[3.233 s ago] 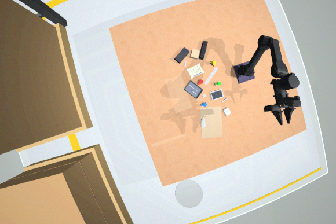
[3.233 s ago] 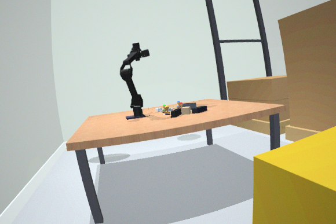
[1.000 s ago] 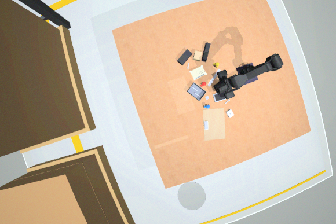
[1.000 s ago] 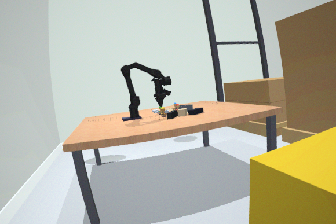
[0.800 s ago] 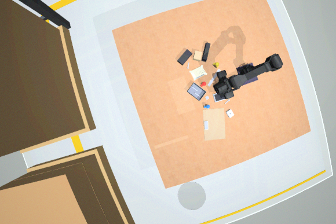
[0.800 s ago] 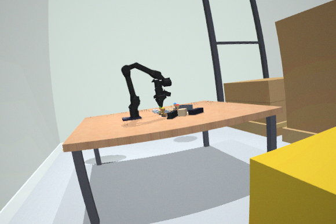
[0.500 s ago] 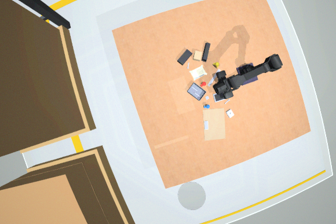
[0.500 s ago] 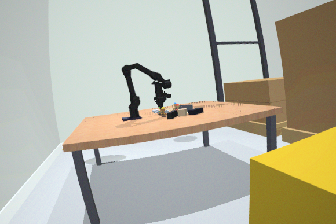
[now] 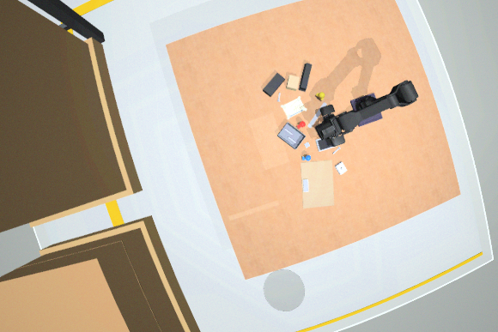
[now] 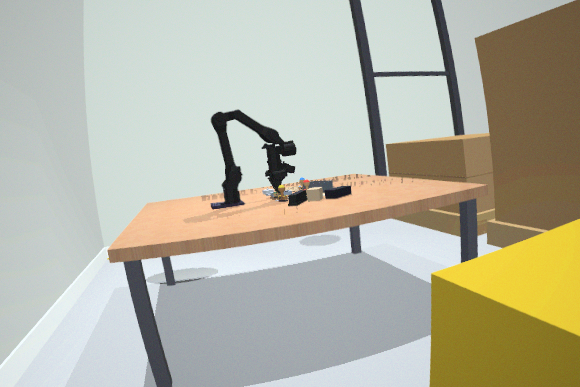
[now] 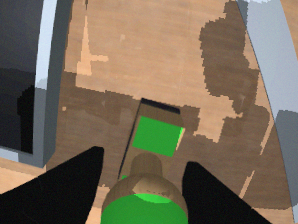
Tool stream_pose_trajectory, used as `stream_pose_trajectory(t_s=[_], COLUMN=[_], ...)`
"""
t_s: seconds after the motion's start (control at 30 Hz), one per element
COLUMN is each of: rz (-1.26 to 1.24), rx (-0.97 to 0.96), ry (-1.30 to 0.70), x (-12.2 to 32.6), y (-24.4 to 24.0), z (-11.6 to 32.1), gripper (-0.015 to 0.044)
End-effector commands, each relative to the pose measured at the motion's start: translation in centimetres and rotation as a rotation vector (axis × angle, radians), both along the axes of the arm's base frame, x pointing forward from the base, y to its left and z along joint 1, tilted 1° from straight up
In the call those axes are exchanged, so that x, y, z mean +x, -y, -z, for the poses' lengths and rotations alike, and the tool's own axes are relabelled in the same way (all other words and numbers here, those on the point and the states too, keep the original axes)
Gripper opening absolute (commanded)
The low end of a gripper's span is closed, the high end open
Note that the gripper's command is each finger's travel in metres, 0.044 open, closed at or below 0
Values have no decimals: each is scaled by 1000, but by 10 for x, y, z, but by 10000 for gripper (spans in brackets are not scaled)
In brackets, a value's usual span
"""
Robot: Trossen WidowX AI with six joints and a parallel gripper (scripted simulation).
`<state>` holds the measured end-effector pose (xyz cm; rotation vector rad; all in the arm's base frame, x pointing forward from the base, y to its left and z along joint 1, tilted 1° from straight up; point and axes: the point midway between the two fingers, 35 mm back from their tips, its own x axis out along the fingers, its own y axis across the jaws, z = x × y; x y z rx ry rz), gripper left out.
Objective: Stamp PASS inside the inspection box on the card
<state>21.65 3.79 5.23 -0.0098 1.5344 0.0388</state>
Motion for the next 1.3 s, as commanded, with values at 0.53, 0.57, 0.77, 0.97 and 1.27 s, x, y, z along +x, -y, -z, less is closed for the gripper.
stream_pose_trajectory(t_s=[0.53,0.57,0.77,0.97,1.27], rz=[0,0,0,0,0], rx=[1,1,2,2,3], ry=[0,0,0,1,1], x=[0,0,1,1,1], y=[0,0,0,0,0], z=[-3,-4,-7,-10,-14], gripper=[0,0,0,0,0])
